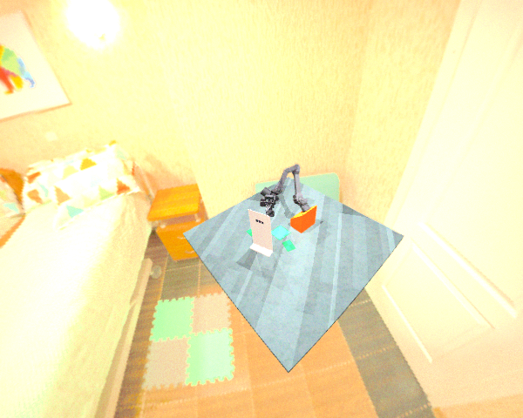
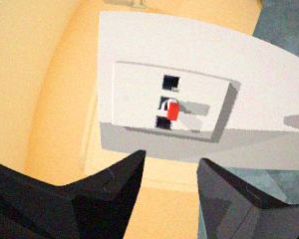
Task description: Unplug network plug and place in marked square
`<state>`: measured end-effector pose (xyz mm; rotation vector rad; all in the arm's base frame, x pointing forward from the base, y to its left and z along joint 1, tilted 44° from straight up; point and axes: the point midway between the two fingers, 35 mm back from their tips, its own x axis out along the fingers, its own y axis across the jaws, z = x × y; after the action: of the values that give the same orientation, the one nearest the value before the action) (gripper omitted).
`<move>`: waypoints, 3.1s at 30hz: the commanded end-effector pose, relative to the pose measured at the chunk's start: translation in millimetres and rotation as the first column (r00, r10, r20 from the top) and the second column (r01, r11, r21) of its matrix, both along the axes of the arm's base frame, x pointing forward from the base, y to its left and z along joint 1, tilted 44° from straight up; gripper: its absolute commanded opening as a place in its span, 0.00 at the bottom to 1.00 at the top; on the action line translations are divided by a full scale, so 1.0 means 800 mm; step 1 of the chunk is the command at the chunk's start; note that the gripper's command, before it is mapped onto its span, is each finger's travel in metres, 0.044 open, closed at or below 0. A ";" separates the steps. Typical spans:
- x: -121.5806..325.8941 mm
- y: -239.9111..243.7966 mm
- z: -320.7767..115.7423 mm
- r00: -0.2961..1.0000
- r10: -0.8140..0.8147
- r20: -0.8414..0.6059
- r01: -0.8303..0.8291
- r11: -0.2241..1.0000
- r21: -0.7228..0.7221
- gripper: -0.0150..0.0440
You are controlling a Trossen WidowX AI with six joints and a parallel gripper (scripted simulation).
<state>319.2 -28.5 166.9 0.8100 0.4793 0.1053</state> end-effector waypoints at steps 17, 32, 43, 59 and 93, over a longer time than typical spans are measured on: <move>0.038 0.004 -0.009 1.000 -0.004 -0.003 0.004 1.000 0.006 0.52; 0.061 0.006 -0.014 1.000 -0.004 -0.004 0.004 1.000 0.006 0.52; 0.077 0.008 -0.018 1.000 -0.004 -0.002 0.004 1.000 0.007 0.52; 0.092 0.010 -0.023 1.000 -0.004 -0.001 0.004 1.000 0.007 0.40; 0.081 0.010 -0.020 1.000 -0.004 -0.001 0.004 1.000 0.007 0.25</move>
<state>386.5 -20.4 150.8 0.8139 0.4769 0.1036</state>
